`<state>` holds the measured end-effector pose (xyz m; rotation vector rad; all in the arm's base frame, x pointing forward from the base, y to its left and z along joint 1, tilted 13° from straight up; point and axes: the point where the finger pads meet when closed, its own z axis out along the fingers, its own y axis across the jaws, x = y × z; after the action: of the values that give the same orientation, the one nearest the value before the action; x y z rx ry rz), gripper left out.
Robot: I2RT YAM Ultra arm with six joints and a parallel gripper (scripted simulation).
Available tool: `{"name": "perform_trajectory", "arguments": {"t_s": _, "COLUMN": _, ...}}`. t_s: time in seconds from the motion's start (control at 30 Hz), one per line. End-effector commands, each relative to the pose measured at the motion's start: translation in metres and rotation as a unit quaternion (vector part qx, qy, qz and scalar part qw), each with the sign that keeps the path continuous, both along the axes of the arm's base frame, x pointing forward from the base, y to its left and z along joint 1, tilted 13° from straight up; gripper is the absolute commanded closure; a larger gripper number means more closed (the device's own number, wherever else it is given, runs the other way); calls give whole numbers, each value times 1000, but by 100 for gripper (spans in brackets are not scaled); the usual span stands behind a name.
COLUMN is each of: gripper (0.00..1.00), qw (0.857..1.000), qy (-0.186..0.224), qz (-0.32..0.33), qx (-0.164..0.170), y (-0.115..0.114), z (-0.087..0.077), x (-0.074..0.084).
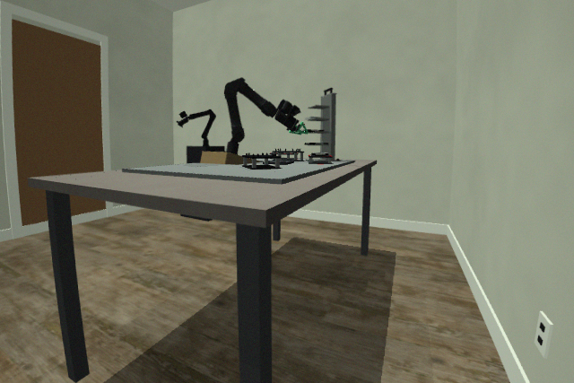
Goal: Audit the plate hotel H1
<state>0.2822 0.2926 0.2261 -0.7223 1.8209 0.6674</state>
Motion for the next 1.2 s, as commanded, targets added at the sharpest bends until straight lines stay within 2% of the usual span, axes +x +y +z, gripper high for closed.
{"name": "perform_trajectory", "arguments": {"t_s": 0.0, "gripper": 0, "qw": 1000, "qy": -10, "qz": 0, "qx": 9, "y": 2, "z": 10, "x": 1}}
{"name": "perform_trajectory", "arguments": {"t_s": 0.77, "gripper": 0, "qw": 1000, "qy": -10, "qz": 0, "qx": 9, "y": 2, "z": 10, "x": 1}}
{"name": "perform_trajectory", "arguments": {"t_s": 0.8, "gripper": 0, "qw": 1000, "qy": -20, "qz": -1, "qx": 18, "y": -4, "z": 34, "x": 0}}
{"name": "perform_trajectory", "arguments": {"t_s": 0.93, "gripper": 0, "qw": 1000, "qy": -21, "qz": -2, "qx": 17, "y": -9, "z": 33, "x": -3}}
{"name": "perform_trajectory", "arguments": {"t_s": 1.0, "gripper": 0, "qw": 1000, "qy": -5, "qz": -2, "qx": 3, "y": -14, "z": 11, "x": -9}}
{"name": "perform_trajectory", "arguments": {"t_s": 1.17, "gripper": 0, "qw": 1000, "qy": -5, "qz": -2, "qx": 3, "y": -19, "z": 10, "x": -14}}
